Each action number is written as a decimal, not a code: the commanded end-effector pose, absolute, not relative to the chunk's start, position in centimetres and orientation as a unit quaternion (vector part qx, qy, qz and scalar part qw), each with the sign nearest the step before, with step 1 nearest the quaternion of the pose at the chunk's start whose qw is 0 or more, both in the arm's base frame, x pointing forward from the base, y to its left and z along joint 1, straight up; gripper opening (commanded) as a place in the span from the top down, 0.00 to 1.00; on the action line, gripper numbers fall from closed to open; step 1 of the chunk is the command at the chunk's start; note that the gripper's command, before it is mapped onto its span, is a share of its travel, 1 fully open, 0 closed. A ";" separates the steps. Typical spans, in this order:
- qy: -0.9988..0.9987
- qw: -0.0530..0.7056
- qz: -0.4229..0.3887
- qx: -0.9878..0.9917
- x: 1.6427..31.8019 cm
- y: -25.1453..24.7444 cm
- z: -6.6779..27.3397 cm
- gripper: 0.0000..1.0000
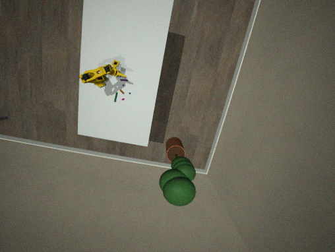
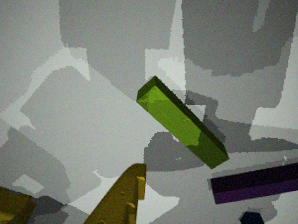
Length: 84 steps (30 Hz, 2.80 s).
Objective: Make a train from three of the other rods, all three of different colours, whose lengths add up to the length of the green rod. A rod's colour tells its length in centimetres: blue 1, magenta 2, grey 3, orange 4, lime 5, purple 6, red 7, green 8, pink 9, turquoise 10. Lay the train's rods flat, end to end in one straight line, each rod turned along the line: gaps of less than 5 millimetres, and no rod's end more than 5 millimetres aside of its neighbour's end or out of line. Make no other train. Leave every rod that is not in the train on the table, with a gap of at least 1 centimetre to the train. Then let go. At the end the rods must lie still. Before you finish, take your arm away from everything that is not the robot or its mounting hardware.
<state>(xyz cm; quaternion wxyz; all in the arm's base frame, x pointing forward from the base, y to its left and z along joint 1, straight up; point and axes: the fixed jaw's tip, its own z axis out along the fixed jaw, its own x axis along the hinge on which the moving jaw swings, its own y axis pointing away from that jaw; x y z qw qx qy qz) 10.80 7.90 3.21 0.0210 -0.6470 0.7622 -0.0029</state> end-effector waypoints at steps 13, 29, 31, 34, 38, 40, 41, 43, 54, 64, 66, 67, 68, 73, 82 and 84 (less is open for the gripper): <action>0.726 0.051 -0.008 -0.686 11.5 8.3 4.2 0.00; 0.697 0.051 -0.011 -0.715 11.5 8.2 3.9 0.00; 0.692 0.058 -0.012 -0.720 11.7 8.3 4.1 0.00; 0.686 0.066 -0.015 -0.724 11.8 8.5 4.2 0.00; 0.689 0.022 -0.005 -0.725 10.7 7.7 3.2 0.00; 0.684 0.029 -0.007 -0.729 10.9 7.8 3.3 0.00; 0.681 0.033 -0.008 -0.731 11.0 7.8 3.4 0.00; 0.676 0.040 -0.009 -0.735 11.1 8.0 3.6 0.00; 0.664 0.016 -0.004 -0.748 10.5 7.5 3.1 0.00; 0.642 0.039 -0.011 -0.766 11.1 7.8 3.8 0.00; 0.637 0.043 -0.013 -0.770 11.2 7.9 3.9 0.00; 0.635 0.045 -0.013 -0.771 11.2 7.9 4.0 0.00; 0.635 0.045 -0.013 -0.771 11.2 7.9 4.0 0.00; 0.635 0.016 -0.005 -0.772 10.4 7.4 3.1 0.00; 0.617 0.049 -0.016 -0.785 11.3 8.0 3.8 0.00; 0.613 0.056 -0.018 -0.788 11.5 8.1 3.9 0.00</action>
